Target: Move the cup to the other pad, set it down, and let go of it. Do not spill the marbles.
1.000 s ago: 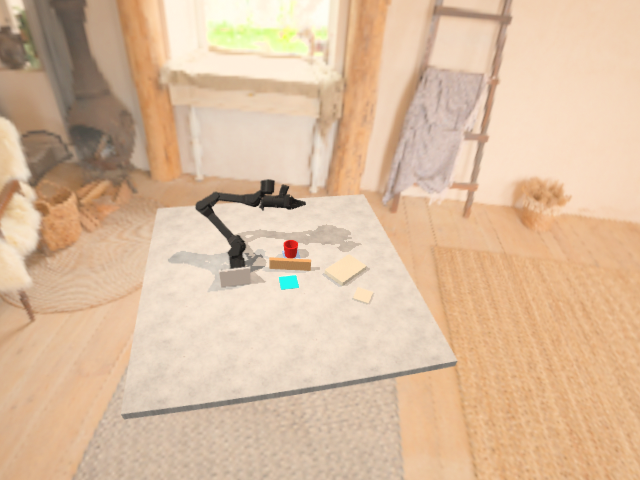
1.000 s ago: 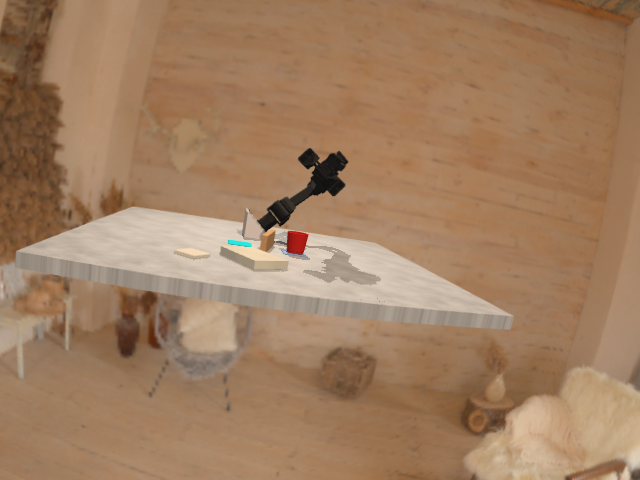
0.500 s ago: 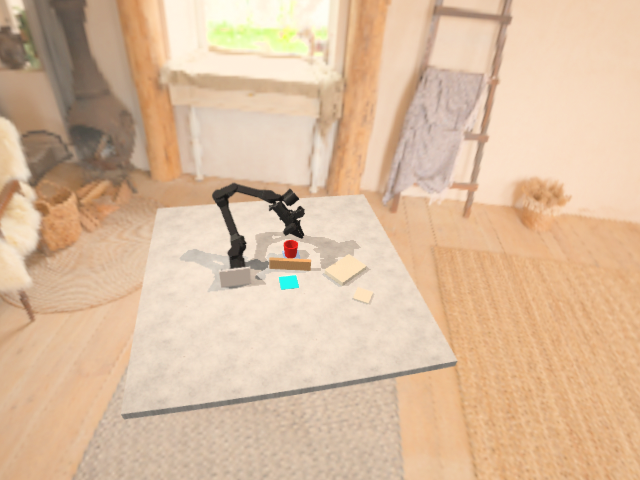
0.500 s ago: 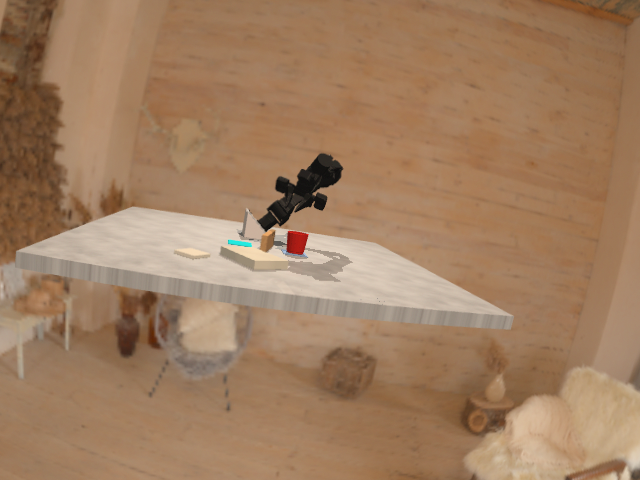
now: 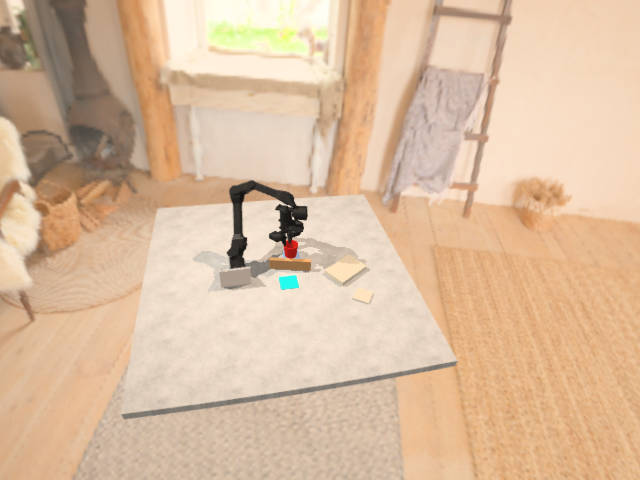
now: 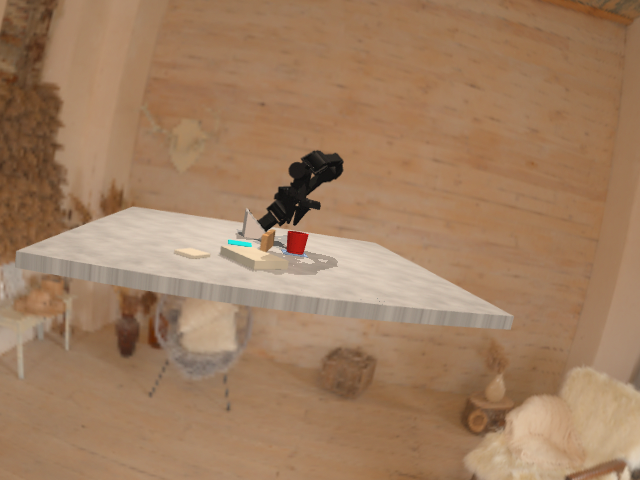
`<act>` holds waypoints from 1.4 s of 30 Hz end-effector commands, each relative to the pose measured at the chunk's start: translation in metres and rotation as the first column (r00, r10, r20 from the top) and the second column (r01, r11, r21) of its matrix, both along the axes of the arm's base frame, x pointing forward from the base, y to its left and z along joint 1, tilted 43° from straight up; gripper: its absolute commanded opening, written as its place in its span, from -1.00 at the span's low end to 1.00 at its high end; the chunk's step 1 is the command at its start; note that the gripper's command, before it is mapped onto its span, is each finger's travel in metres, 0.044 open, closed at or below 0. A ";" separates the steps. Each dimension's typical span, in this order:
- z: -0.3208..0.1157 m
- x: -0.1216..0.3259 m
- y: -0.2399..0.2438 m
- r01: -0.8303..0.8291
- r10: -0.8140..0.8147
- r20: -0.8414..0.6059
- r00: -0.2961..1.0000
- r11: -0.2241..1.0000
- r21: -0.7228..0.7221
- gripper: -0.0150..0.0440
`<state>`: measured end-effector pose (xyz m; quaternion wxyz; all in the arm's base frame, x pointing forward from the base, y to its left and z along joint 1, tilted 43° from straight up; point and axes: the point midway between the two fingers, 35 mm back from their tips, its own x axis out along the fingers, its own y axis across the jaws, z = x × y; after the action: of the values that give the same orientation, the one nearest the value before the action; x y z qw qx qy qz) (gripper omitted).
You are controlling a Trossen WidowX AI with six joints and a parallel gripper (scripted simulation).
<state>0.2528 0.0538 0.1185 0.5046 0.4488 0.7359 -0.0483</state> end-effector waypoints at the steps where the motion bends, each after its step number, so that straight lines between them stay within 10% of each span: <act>1: 0.007 -0.004 0.003 0.057 -0.051 -0.114 0.992 0.997 0.052 0.01; 42: -0.032 -0.011 0.038 0.058 -0.051 -0.113 0.992 0.997 0.053 0.01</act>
<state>0.2437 0.0873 0.0905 0.4514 0.4762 0.7517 -0.0665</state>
